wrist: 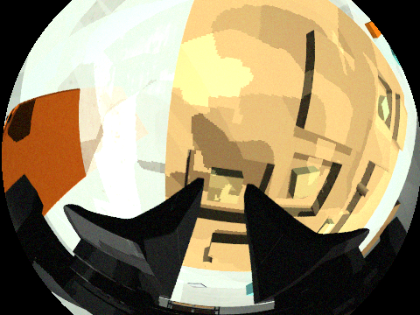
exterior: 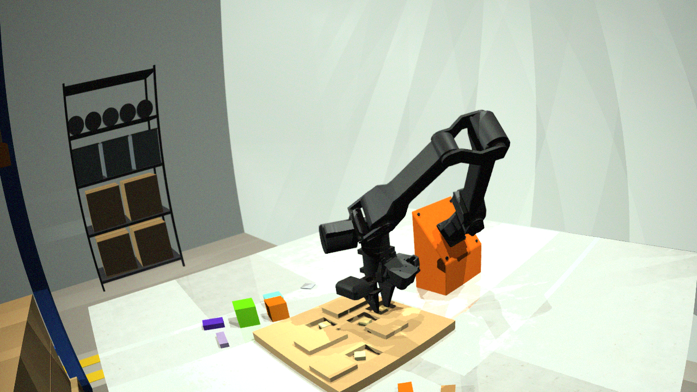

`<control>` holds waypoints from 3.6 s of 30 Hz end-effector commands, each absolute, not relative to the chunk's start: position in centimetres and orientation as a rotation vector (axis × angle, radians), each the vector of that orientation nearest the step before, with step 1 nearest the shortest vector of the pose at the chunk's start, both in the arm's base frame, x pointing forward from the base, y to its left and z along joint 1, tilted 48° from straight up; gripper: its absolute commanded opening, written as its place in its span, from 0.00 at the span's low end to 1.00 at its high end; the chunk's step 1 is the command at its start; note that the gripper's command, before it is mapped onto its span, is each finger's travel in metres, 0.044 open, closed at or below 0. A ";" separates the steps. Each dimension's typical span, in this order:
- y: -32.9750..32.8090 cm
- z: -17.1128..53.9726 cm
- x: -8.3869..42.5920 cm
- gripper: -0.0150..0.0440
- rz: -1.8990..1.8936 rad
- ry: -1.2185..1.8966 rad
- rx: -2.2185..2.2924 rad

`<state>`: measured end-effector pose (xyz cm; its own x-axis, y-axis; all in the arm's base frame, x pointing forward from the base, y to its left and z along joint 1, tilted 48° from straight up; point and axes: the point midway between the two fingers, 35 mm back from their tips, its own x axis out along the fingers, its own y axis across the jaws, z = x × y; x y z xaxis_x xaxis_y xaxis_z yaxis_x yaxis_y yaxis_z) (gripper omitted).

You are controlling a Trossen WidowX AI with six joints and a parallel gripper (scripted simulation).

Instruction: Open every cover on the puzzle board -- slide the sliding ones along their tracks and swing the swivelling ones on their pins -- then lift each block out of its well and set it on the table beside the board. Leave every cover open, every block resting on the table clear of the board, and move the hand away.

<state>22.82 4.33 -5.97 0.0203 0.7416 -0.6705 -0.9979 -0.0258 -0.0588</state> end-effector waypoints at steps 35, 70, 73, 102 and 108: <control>2.0 -4.1 22.9 0.39 1.493 0.527 -0.625; -2.5 0.4 23.0 0.39 1.492 0.532 -0.626; -2.2 0.9 23.6 0.39 1.490 0.540 -0.630; 2.9 7.1 27.8 0.39 1.473 0.573 -0.659; 4.2 8.6 28.3 0.39 1.471 0.571 -0.660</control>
<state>27.99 3.61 7.76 0.0253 0.7024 -0.7114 -0.9985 -0.0172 -0.0526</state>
